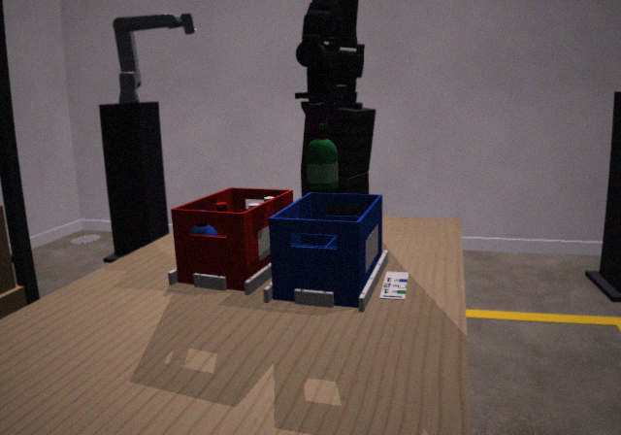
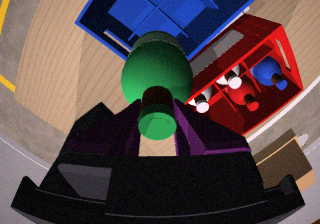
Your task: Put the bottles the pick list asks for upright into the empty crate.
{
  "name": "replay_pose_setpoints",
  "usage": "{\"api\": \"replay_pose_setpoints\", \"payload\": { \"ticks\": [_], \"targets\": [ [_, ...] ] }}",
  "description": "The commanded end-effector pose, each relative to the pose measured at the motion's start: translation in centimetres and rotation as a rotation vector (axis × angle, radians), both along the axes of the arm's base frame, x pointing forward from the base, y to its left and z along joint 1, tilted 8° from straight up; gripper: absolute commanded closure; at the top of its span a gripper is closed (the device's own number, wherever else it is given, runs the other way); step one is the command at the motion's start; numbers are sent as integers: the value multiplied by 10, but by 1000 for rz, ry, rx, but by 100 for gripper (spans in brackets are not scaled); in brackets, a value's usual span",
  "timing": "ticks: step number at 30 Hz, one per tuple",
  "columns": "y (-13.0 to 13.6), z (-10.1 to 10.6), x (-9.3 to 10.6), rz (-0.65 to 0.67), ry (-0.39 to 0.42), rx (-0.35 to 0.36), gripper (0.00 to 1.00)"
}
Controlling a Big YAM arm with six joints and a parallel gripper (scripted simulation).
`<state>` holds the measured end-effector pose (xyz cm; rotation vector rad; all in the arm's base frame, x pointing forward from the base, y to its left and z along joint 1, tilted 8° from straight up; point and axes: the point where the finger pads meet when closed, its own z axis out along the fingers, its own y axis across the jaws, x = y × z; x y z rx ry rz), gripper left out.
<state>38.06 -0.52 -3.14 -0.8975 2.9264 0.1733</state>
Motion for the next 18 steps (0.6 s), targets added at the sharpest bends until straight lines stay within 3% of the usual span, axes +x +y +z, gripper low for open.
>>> {"api": "replay_pose_setpoints", "payload": {
  "ticks": [1,18],
  "targets": [
    [-1,11,17,-5,-54,-6,100],
    [-3,8,15,-6,-50,-6,100]
  ]
}}
